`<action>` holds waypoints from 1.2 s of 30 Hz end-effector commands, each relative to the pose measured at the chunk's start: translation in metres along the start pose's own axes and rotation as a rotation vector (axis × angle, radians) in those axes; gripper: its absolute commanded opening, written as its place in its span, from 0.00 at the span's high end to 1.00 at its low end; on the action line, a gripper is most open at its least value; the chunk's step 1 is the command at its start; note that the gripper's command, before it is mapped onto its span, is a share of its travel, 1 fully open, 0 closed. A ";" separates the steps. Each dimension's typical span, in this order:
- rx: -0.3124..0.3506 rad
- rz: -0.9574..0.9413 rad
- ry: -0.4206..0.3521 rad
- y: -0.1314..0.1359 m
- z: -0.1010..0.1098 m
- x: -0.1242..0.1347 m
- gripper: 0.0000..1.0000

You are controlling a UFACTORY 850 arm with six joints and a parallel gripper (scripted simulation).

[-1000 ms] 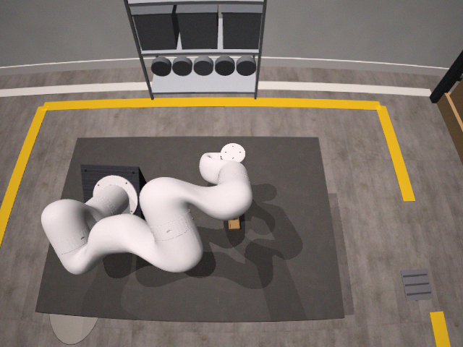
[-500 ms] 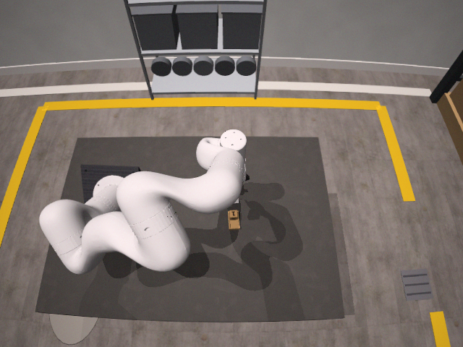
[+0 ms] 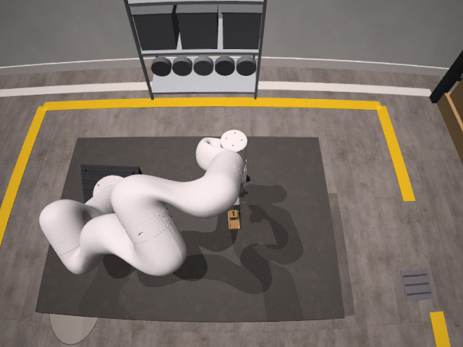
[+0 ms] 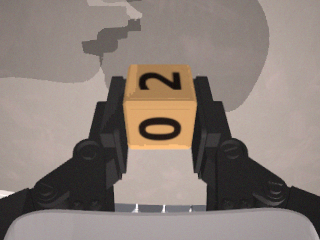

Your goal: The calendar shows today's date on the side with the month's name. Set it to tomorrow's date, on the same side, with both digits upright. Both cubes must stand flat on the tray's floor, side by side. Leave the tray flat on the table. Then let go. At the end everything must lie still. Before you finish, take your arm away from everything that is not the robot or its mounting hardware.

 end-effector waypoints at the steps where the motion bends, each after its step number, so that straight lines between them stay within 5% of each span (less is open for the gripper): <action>1: -0.003 -0.004 -0.003 -0.007 0.007 -0.065 0.71; 5: -0.003 -0.004 -0.003 -0.007 0.007 -0.065 0.71; 7: -0.003 -0.005 -0.001 -0.006 0.010 -0.106 0.71; 10: -0.003 -0.005 0.000 -0.005 0.010 -0.116 0.71; 26: -0.003 -0.005 0.000 -0.005 0.008 -0.116 0.71; 36: -0.003 -0.005 -0.001 -0.006 -0.013 -0.116 0.71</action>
Point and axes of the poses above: the point where the finger pads meet when closed, its own z axis back along the fingers, its own y axis across the jaws, x = y × z, the point moved 7 cm from there along z, back along the fingers, and after that the axes turned 3 degrees about -z, right-handed, at the moved point
